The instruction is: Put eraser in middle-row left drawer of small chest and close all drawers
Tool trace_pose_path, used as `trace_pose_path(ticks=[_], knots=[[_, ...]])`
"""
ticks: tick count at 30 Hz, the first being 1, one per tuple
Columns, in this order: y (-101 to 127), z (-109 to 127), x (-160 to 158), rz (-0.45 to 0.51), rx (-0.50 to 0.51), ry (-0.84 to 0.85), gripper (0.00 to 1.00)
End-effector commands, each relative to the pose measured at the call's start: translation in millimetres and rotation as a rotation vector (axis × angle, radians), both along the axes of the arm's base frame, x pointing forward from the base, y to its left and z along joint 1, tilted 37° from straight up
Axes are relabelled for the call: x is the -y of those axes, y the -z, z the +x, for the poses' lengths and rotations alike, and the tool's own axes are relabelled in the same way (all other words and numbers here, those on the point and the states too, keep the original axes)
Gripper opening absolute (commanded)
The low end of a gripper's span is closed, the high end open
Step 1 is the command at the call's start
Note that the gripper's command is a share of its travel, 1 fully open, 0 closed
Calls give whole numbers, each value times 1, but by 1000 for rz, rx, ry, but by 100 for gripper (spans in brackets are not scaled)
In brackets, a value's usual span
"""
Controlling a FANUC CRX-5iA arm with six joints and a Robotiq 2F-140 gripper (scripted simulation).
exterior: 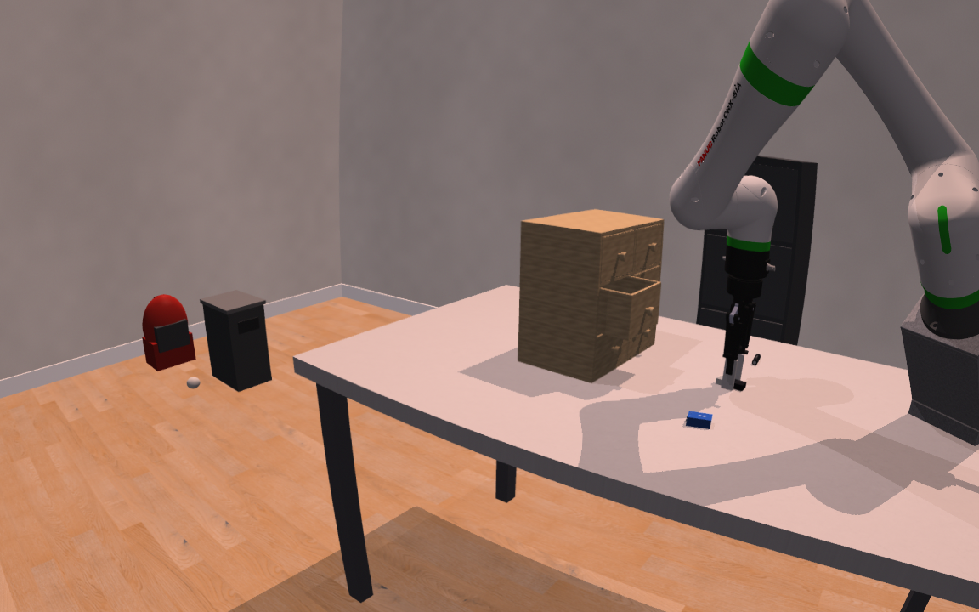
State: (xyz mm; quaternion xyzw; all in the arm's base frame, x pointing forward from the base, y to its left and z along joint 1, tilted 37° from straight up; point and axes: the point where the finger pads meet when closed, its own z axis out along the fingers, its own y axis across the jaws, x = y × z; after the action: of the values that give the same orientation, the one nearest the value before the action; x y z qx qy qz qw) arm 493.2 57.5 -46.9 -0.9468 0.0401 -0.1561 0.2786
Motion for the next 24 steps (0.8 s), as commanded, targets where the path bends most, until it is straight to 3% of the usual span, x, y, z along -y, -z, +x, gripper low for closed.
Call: trace_pose_path(ticks=[1, 2, 3, 24], knots=[[0, 0, 0, 0, 0, 0, 23], [0, 0, 0, 0, 0, 0, 23], [0, 0, 0, 0, 0, 0, 11], [-1, 0, 1, 0, 0, 0, 11]])
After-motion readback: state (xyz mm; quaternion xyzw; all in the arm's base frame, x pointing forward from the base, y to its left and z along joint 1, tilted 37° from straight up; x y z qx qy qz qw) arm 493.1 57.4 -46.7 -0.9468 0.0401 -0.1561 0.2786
